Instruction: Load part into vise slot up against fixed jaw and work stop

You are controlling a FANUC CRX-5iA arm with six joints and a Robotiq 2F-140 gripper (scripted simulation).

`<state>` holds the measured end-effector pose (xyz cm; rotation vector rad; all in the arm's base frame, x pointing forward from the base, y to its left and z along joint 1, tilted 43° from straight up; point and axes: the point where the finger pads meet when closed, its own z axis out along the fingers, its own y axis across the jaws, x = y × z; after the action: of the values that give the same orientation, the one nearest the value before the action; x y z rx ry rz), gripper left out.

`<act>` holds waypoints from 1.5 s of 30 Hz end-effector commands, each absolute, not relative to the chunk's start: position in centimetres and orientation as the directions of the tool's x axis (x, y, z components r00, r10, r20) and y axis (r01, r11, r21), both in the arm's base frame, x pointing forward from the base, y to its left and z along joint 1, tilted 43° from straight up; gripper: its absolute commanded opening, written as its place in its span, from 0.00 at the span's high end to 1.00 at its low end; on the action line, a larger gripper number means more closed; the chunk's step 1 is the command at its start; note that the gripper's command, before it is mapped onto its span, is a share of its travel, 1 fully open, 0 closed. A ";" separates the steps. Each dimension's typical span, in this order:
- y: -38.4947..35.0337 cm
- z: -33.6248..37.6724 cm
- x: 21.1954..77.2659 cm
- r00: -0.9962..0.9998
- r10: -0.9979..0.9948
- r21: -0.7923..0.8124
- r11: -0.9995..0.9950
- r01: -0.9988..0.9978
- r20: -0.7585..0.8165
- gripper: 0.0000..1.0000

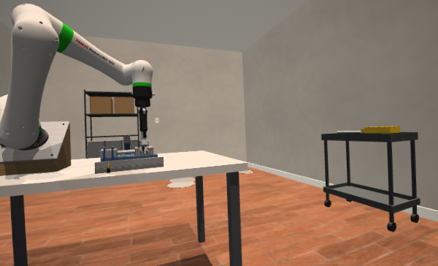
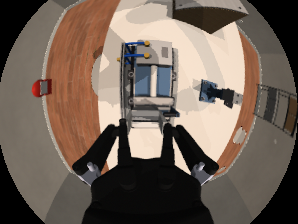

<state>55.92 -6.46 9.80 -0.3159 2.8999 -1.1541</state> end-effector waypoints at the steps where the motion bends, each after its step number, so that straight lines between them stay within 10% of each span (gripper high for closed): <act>1: -6.5 9.8 55.9 -0.980 -0.188 -0.681 0.709 -0.184 0.070 1.00; 45: -7.3 8.9 56.0 -0.980 -0.188 -0.681 0.709 -0.184 0.070 1.00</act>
<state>56.02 -7.29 8.90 -0.3159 2.8999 -1.1541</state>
